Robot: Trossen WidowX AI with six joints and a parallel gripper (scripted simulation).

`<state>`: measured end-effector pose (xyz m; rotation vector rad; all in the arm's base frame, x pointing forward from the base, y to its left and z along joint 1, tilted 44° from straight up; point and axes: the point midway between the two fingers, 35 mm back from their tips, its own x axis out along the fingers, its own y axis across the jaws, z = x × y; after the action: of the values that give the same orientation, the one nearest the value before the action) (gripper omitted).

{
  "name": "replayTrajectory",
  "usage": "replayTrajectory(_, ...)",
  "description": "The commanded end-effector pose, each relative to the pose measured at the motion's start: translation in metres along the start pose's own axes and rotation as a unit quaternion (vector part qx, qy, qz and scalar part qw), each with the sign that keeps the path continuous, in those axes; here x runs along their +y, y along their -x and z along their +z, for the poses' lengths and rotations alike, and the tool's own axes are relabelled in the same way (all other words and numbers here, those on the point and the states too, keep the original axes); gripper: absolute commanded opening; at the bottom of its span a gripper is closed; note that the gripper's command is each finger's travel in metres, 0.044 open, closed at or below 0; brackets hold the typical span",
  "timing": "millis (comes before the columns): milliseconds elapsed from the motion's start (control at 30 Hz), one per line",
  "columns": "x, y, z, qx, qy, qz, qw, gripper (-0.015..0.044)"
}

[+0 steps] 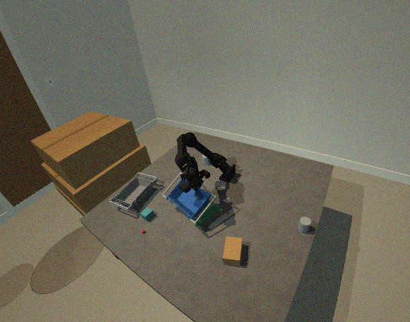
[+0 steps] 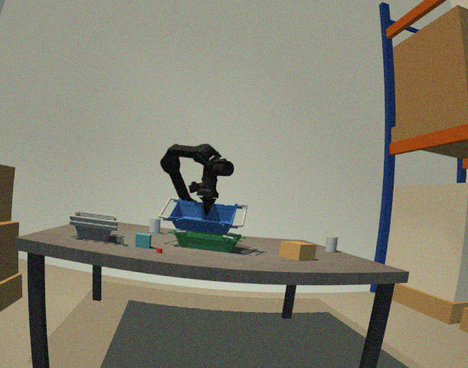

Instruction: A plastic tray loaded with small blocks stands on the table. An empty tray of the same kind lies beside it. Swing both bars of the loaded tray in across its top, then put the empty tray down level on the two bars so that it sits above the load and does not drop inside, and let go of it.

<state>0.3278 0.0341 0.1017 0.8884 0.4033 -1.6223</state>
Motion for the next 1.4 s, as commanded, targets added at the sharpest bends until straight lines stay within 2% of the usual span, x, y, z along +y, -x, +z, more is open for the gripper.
replayTrajectory(0,-0.001,-0.003,-0.001,-0.003,-0.011,0.0,1.0,0.0)
replayTrajectory(1367,-0.017,-0.022,-0.011,-0.005,-0.016,-0.003,1.0,0.0)
